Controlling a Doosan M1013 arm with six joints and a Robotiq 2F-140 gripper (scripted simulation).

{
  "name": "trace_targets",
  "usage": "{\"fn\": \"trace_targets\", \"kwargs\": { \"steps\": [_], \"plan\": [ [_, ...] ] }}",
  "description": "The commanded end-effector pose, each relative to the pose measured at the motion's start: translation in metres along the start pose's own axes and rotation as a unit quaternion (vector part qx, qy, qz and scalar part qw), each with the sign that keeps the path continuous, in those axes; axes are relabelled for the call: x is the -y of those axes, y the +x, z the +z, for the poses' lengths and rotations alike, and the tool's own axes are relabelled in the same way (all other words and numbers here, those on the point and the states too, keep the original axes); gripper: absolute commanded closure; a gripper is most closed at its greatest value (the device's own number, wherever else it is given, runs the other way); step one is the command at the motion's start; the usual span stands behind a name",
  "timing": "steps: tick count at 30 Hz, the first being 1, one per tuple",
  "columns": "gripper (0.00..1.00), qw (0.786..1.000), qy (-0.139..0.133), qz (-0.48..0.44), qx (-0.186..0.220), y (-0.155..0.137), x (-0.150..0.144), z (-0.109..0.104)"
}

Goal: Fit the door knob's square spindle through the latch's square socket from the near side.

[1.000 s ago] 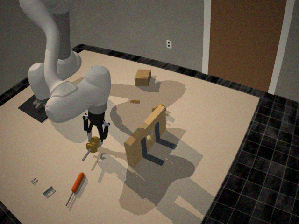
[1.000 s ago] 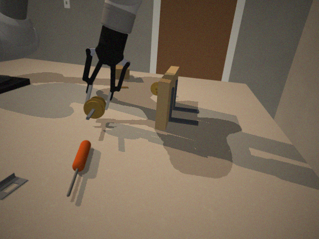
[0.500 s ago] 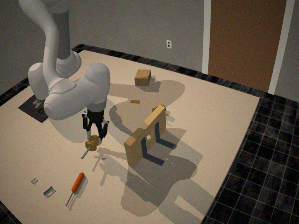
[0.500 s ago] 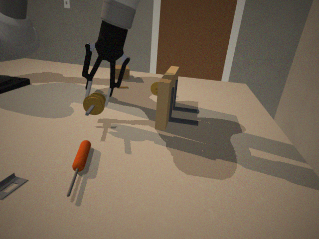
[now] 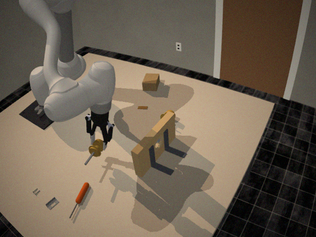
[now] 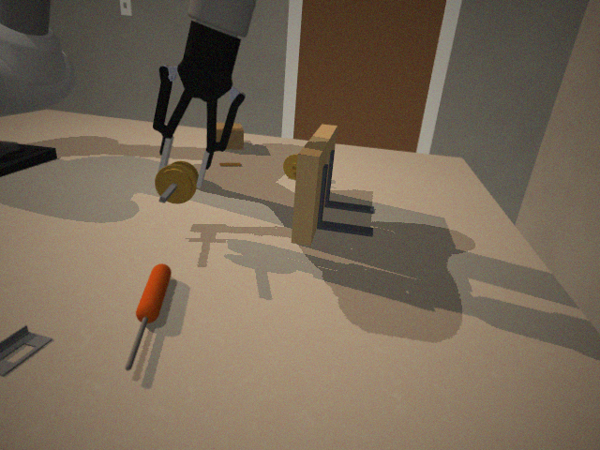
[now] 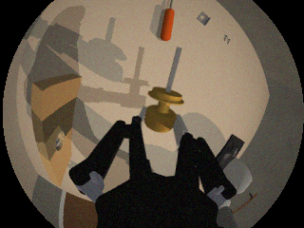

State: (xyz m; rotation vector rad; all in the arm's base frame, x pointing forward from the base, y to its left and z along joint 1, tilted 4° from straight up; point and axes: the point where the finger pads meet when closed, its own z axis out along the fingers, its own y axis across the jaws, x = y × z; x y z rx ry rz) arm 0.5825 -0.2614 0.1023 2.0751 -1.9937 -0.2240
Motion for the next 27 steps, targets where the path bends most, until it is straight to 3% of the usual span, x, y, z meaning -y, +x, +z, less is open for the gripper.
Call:
{"fn": "trace_targets", "kwargs": {
  "steps": [1, 18, 27],
  "plan": [
    [0.58, 1.000, 0.000, -0.003, 0.001, -0.002, 0.000, -0.004],
    [0.58, 1.000, 0.000, -0.005, 0.001, -0.002, 0.000, -0.004],
    [0.58, 0.996, 0.012, -0.087, -0.005, -0.014, 0.007, -0.006]
  ]
}}
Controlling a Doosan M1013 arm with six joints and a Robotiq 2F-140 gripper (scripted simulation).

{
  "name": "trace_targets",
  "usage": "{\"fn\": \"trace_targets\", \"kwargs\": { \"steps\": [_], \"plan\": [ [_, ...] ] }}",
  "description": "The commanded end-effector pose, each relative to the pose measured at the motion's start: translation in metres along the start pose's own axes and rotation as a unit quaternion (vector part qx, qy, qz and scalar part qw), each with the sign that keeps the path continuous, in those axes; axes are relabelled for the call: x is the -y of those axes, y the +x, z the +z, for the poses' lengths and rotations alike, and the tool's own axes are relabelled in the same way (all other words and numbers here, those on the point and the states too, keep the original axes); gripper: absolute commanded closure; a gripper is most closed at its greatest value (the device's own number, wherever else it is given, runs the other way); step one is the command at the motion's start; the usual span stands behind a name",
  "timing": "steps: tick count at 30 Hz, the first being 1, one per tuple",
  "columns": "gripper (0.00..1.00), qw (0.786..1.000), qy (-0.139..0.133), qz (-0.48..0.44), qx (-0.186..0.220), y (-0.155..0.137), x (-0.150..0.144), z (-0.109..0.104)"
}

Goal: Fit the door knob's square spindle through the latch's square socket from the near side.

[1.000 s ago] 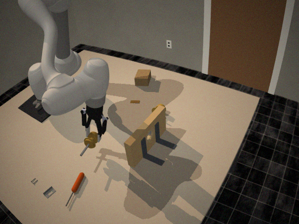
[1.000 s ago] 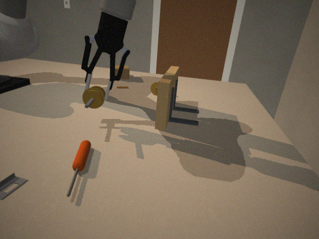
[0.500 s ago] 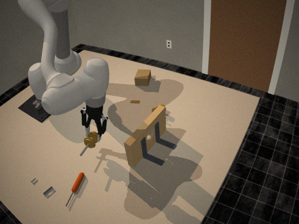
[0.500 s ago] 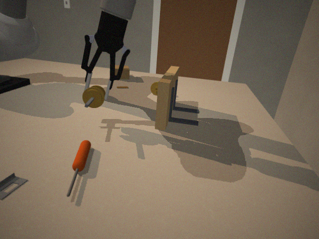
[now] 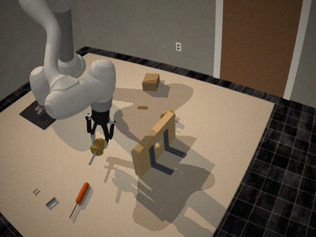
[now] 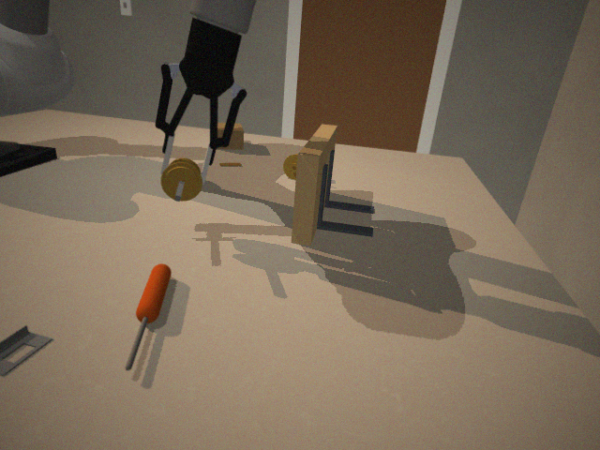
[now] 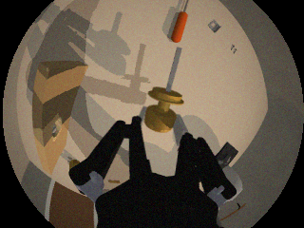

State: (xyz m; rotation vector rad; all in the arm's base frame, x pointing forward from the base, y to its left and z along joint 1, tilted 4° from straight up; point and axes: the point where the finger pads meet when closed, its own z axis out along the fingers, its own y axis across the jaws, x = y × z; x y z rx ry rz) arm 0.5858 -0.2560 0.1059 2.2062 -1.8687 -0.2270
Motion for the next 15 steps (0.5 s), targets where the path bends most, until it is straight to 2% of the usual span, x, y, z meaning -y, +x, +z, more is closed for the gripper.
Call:
{"fn": "trace_targets", "kwargs": {
  "steps": [1, 8, 15],
  "plan": [
    [0.58, 1.000, 0.006, -0.025, -0.002, -0.0111, 0.0081, -0.0012],
    [0.58, 0.999, 0.007, -0.032, -0.002, -0.0129, 0.0094, -0.0015],
    [0.58, 0.994, 0.017, -0.108, -0.008, -0.0192, 0.0142, -0.0024]
  ]
}}
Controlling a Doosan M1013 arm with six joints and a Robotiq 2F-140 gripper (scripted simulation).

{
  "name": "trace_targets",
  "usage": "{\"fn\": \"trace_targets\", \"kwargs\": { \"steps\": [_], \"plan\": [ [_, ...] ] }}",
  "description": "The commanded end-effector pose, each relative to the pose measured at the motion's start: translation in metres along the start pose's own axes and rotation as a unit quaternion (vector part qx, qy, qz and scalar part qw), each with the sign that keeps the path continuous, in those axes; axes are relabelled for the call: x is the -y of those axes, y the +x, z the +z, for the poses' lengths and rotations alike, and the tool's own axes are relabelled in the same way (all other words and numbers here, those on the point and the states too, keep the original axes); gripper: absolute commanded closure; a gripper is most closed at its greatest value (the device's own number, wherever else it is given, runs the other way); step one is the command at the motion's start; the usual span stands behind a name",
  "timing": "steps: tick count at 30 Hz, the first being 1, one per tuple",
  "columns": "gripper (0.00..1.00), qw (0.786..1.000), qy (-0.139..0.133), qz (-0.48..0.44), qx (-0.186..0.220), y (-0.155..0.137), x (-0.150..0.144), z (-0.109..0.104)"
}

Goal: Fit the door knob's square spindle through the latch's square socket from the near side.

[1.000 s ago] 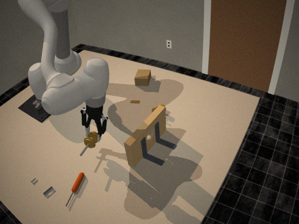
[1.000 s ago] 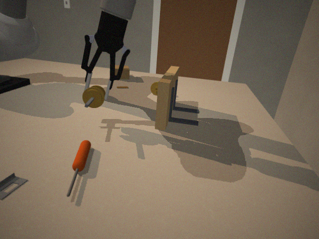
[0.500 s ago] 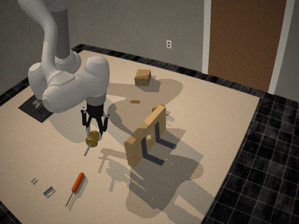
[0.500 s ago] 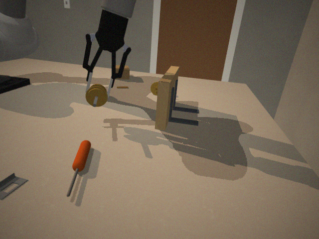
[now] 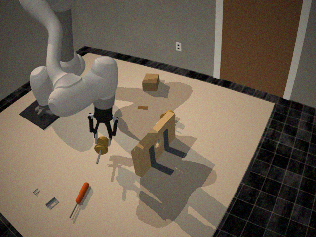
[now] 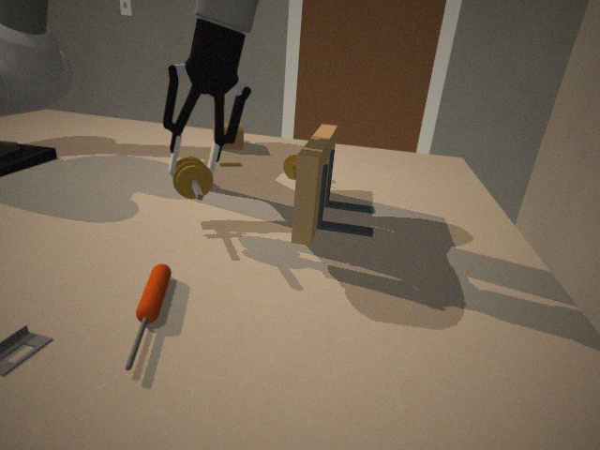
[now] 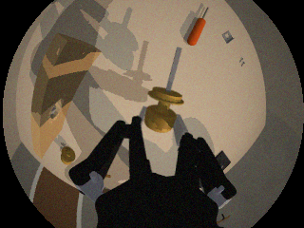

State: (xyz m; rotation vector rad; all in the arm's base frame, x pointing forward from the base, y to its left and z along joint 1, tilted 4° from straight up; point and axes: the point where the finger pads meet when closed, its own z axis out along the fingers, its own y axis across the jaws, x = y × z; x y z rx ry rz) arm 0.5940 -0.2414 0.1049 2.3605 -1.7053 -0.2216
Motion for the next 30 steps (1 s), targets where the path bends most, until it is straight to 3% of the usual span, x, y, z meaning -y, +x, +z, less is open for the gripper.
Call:
{"fn": "trace_targets", "kwargs": {
  "steps": [1, 9, 15, 24, 30],
  "plan": [
    [0.58, 0.999, 0.007, -0.032, -0.002, -0.009, 0.009, -0.001],
    [0.58, 0.999, 0.008, -0.039, -0.002, -0.013, 0.013, -0.001],
    [0.58, 0.994, 0.018, -0.110, -0.008, -0.016, 0.016, -0.002],
    [0.58, 0.993, 0.019, -0.118, -0.008, -0.027, 0.027, -0.003],
    [0.58, 0.983, 0.028, -0.180, -0.013, -0.029, 0.029, -0.004]
  ]
}}
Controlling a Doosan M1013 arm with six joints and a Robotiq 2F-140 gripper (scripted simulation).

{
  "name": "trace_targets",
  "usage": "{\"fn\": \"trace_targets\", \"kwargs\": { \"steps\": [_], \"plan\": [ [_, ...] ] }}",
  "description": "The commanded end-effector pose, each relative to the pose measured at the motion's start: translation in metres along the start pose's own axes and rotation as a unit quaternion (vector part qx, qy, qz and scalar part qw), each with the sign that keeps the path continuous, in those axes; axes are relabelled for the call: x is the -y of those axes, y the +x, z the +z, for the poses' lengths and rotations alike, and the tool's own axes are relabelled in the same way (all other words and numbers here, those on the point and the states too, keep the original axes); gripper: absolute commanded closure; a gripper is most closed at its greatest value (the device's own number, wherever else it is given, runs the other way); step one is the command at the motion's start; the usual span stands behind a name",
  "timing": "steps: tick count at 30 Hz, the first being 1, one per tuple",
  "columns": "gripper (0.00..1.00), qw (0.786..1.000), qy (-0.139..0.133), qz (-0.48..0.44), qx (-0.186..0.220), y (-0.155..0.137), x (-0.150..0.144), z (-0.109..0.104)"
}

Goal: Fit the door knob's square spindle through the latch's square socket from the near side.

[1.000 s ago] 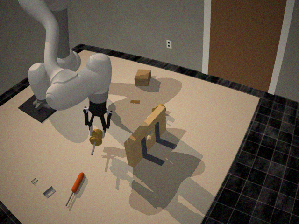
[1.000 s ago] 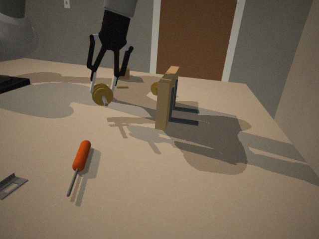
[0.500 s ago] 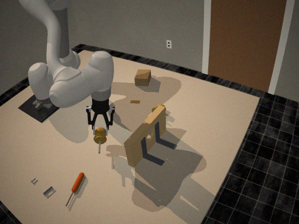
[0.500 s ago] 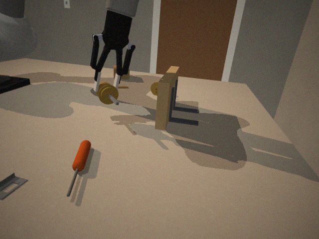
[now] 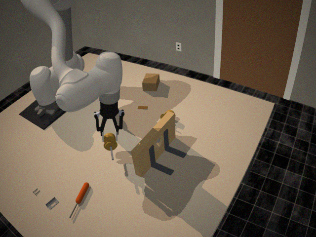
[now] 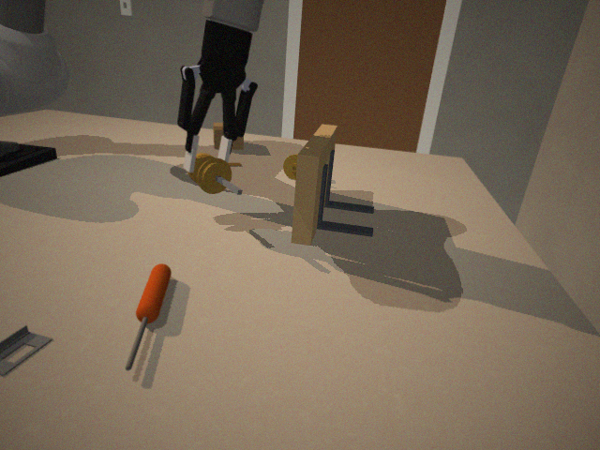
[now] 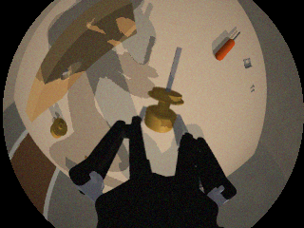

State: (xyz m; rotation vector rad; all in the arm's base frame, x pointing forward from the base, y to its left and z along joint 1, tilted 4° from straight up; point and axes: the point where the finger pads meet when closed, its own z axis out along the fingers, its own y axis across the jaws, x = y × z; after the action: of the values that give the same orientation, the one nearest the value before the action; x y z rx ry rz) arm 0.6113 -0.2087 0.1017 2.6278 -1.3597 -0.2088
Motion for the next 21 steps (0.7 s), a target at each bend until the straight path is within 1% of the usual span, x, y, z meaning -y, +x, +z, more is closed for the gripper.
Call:
{"fn": "trace_targets", "kwargs": {
  "steps": [1, 5, 11, 17, 21],
  "plan": [
    [0.58, 0.999, 0.009, -0.046, -0.004, -0.003, 0.004, 0.000],
    [0.58, 0.999, 0.010, -0.053, -0.004, -0.010, 0.017, -0.001],
    [0.58, 0.998, 0.011, -0.060, -0.005, -0.010, 0.018, -0.001],
    [0.58, 0.991, 0.020, -0.129, -0.010, -0.012, 0.022, -0.001],
    [0.58, 0.990, 0.021, -0.136, -0.011, -0.019, 0.035, -0.003]
  ]
}}
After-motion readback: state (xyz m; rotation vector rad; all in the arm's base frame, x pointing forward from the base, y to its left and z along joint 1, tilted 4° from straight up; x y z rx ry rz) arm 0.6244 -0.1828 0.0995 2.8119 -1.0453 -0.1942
